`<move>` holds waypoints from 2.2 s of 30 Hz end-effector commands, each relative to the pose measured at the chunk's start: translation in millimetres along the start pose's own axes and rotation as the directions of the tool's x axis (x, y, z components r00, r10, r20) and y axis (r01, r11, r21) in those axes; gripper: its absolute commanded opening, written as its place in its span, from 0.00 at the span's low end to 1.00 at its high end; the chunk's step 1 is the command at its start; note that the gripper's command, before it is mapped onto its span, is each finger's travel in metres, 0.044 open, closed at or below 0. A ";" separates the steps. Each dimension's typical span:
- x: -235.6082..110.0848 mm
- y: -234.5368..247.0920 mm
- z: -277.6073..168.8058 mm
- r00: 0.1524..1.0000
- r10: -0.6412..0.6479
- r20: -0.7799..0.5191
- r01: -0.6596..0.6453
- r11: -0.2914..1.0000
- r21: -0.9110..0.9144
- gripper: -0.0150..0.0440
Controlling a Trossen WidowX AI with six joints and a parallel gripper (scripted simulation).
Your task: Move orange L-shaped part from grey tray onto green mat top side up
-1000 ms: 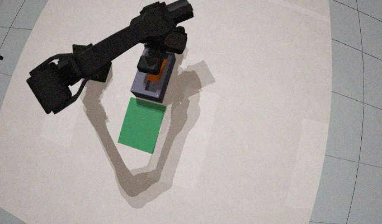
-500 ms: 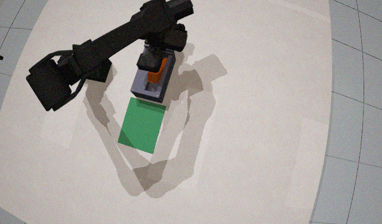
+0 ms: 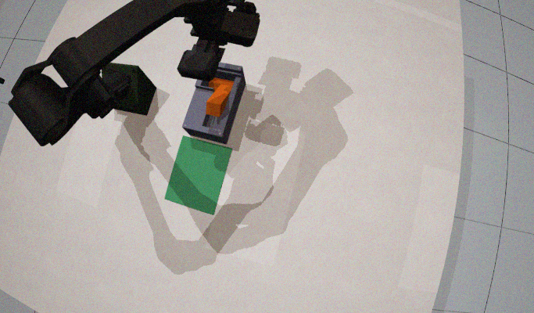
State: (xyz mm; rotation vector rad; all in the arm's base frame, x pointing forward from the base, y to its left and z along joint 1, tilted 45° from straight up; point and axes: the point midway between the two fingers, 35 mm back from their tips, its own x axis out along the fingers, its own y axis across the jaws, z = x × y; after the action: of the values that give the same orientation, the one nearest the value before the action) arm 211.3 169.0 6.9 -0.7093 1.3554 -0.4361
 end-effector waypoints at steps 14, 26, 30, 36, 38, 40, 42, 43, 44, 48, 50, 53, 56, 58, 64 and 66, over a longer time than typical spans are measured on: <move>-3.3 -1.7 -0.4 1.000 -0.001 -0.002 0.001 1.000 0.001 0.56; -3.3 -1.7 -0.4 1.000 -0.001 -0.002 0.001 1.000 0.001 0.56; -3.5 -8.6 1.1 1.000 -0.002 -0.004 0.002 0.990 -0.139 0.73; -3.6 -33.3 5.3 1.000 -0.007 -0.011 -0.001 0.802 -0.597 0.73; -3.4 -42.1 6.4 1.000 -0.009 -0.013 -0.003 0.684 -0.729 0.73; -3.1 -50.8 7.1 1.000 -0.011 -0.016 -0.007 0.544 -0.839 0.73; -2.8 -59.6 7.7 1.000 -0.014 -0.018 -0.012 0.387 -0.922 0.73; -2.5 -64.0 7.8 1.000 -0.015 -0.020 -0.014 0.304 -0.953 0.73; -2.3 -68.4 7.9 1.000 -0.016 -0.021 -0.017 0.218 -0.976 0.73; -1.7 -79.1 7.9 1.000 -0.019 -0.025 -0.025 0.000 -1.000 0.73; -1.7 -79.1 7.9 1.000 -0.019 -0.025 -0.025 0.000 -1.000 0.73; -1.7 -79.1 7.9 1.000 -0.019 -0.025 -0.025 0.000 -1.000 0.73; -1.7 -79.1 7.9 1.000 -0.019 -0.025 -0.025 0.000 -1.000 0.73; -1.7 -79.1 7.9 1.000 -0.019 -0.025 -0.025 0.000 -1.000 0.73; 18.9 -79.5 7.9 1.000 -0.020 -0.024 -0.024 0.001 -1.000 0.73; 28.2 -79.9 7.4 1.000 -0.020 -0.024 -0.024 0.001 -1.000 0.73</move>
State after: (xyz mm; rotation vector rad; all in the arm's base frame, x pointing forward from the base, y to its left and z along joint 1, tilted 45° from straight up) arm 232.2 105.8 49.7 -1.9364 1.5579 0.7787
